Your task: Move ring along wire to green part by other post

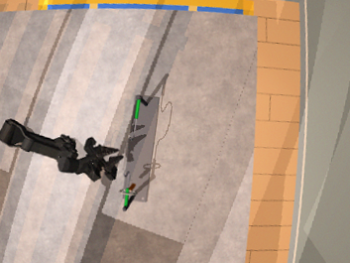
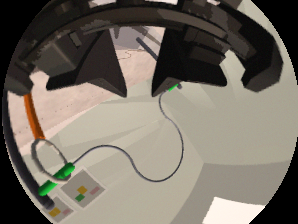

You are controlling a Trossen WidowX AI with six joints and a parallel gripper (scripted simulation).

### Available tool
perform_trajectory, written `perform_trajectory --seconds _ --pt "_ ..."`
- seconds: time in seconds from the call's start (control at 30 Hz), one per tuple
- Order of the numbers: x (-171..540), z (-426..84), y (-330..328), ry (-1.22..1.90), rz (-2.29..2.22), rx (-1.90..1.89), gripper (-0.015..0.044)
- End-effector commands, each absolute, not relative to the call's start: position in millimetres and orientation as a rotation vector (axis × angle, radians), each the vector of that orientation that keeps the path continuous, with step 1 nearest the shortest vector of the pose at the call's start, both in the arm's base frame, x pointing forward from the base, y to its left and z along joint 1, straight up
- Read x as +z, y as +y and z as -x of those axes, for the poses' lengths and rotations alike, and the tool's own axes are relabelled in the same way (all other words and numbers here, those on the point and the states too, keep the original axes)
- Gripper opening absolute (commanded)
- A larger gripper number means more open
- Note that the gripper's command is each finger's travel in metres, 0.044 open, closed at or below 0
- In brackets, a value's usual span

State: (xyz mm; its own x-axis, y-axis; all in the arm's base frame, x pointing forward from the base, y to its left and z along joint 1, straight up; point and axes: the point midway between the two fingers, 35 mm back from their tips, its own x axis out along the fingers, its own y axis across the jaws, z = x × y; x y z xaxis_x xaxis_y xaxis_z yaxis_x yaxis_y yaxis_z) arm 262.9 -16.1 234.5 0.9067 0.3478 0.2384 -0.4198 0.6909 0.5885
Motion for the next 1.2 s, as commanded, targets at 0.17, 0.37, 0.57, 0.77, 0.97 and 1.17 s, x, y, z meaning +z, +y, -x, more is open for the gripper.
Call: perform_trajectory --seconds 0.17,0.37,0.57,0.77,0.97,1.17 --pt "161.8 -260.8 -79.0 -0.01 -0.379 0.183 0.016" --pt "115.5 -241.9 -113.3 0.076 -0.2 0.06 0.016" --pt "75.0 -214.6 -135.7 0.158 -0.047 -0.028 0.016" --pt "66.5 -207.9 -139.6 0.176 -0.012 -0.047 0.016" --pt "84.7 -231.7 -143.6 0.144 0.006 -0.065 0.016" --pt "109.1 -256.0 -141.9 0.08 0.008 -0.08 0.016"
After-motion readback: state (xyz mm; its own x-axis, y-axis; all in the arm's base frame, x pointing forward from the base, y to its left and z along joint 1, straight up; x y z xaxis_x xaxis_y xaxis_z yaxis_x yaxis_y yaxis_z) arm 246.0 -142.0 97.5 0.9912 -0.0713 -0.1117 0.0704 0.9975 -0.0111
